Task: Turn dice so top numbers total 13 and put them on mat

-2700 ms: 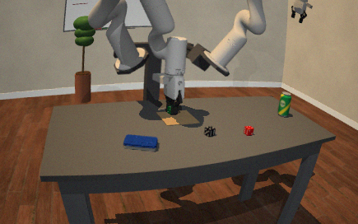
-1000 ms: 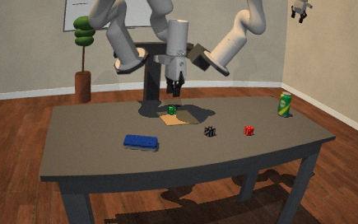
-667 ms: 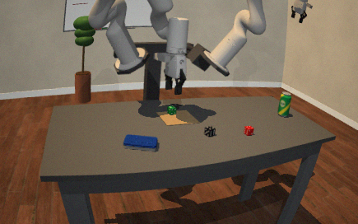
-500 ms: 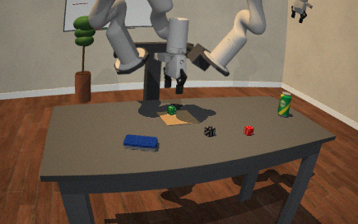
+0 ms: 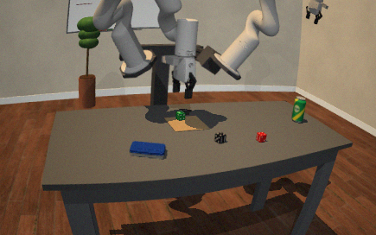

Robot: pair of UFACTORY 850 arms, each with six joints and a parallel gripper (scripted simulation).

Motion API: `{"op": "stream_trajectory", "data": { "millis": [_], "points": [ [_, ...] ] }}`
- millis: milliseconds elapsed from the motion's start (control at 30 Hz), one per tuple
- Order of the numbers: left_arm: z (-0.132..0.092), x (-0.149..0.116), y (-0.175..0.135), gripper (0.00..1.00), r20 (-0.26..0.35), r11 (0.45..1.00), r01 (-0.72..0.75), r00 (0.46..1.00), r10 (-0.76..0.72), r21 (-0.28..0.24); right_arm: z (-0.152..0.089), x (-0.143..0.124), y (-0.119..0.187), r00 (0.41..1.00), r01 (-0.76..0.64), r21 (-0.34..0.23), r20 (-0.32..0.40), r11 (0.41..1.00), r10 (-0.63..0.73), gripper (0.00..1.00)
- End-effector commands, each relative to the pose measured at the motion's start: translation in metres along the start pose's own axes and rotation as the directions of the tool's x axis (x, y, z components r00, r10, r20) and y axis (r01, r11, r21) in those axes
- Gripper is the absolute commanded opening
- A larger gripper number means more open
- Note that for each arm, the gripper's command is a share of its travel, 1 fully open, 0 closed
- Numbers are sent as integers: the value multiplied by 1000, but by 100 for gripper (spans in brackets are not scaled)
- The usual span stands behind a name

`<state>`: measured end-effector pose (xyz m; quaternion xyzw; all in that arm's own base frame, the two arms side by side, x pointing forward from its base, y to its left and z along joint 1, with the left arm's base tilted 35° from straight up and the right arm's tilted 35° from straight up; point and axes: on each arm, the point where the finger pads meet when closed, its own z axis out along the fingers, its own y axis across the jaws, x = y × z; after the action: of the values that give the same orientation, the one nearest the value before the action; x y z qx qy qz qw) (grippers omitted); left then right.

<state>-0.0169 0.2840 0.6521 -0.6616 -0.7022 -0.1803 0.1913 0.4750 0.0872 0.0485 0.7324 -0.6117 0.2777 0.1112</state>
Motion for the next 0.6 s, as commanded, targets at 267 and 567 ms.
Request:
{"op": "stream_trajectory", "data": {
  "millis": [267, 567],
  "points": [
    [-1, 0, 0, 100, -2, 1000, 0, 1000, 0, 0, 2, 1, 0, 1000, -9, 1, 0, 1000, 9, 48],
    [-1, 0, 0, 100, -2, 1000, 0, 1000, 0, 0, 2, 1, 0, 1000, -9, 1, 0, 1000, 9, 48]
  ]
}}
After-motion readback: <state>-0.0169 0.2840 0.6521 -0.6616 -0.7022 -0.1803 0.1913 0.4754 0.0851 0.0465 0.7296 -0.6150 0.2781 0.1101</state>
